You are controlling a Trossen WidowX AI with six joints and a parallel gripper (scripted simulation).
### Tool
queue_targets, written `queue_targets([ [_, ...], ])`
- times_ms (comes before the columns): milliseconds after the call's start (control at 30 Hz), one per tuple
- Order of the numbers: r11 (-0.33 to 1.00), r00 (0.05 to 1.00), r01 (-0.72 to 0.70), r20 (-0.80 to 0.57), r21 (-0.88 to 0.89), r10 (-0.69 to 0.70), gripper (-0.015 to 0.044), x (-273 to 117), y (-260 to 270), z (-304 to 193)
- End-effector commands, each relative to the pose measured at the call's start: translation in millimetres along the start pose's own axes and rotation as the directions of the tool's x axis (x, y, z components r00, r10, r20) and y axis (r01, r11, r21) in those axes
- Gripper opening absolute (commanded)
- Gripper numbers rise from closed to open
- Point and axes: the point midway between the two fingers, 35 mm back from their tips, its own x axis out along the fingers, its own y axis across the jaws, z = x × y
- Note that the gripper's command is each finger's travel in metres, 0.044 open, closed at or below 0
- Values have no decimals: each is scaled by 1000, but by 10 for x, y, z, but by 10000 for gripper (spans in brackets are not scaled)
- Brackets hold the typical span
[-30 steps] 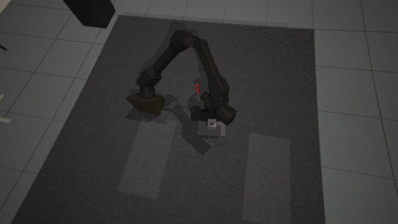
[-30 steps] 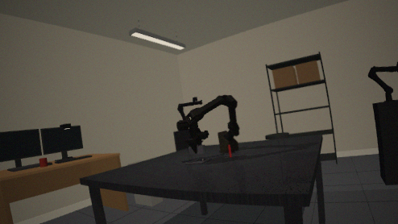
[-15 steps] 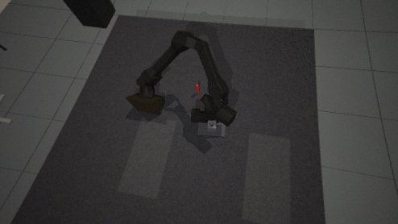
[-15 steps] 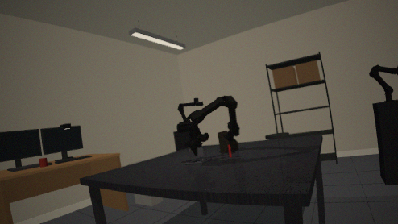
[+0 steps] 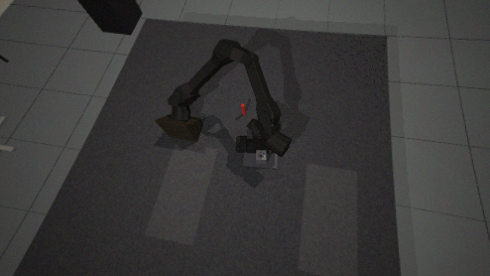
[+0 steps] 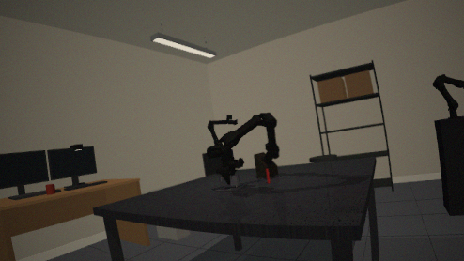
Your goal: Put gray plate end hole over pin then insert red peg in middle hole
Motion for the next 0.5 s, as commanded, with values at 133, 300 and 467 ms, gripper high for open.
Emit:
queue_targets([
  [133,1000,1000,-1,1,0,1,0,44,2,2],
  [300,1000,1000,-1,1,0,1,0,44,2,2],
  [467,1000,1000,-1,1,0,1,131,44,2,2],
])
